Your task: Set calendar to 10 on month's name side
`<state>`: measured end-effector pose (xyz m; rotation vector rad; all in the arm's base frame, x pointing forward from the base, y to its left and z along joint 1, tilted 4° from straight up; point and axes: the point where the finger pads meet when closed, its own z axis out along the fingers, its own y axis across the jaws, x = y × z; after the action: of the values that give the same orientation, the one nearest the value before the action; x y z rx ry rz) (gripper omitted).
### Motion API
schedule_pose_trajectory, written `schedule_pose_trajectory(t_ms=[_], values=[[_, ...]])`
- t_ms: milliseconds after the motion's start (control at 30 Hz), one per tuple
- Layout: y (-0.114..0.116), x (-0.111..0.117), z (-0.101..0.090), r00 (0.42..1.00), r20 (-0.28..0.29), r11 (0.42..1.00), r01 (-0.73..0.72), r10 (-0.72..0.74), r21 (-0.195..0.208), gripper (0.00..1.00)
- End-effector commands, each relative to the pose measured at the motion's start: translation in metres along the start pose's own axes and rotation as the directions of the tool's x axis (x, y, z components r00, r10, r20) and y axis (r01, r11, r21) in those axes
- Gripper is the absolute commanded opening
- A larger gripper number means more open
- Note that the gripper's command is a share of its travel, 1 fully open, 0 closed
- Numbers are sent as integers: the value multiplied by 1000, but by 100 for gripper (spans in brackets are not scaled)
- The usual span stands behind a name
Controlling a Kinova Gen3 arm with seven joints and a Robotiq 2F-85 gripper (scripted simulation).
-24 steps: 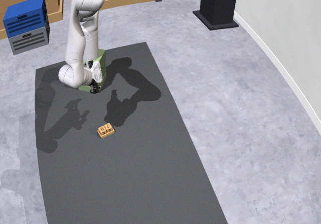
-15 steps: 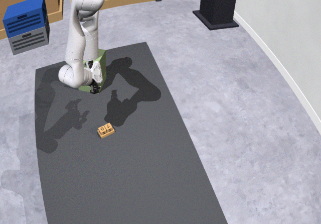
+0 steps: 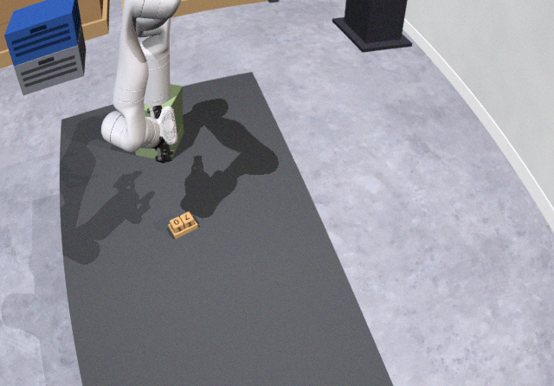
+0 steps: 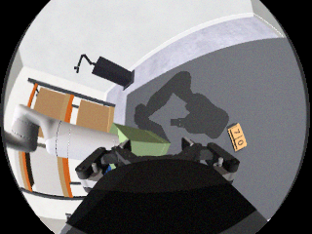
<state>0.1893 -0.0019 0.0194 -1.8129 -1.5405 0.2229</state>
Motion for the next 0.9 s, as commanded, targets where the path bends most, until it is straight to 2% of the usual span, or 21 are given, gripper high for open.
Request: schedule_pose_trajectory(t_ms=[0,100,233,300,333,500,533,633,667,700,800,867], values=[[8,4,0,999,-1,998,-42,42,-37,100],[22,9,0,994,-8,990,-105,105,-91,100],[49,16,-2,972,-36,953,-233,231,-193,100],[49,16,-2,972,-36,953,-233,231,-193,100],[57,18,-3,962,-48,936,-272,268,-222,100],[95,22,-14,876,-141,801,-479,460,-361,100],[96,22,-14,874,-143,797,-483,464,-363,100],[116,20,-24,793,-223,674,-603,568,-427,100],[121,19,-28,764,-250,632,-636,595,-443,100],[122,19,-28,762,-251,629,-639,597,-444,100],[135,13,-39,667,-335,492,-729,665,-476,100],[135,13,-39,667,-335,492,-729,665,-476,100]])
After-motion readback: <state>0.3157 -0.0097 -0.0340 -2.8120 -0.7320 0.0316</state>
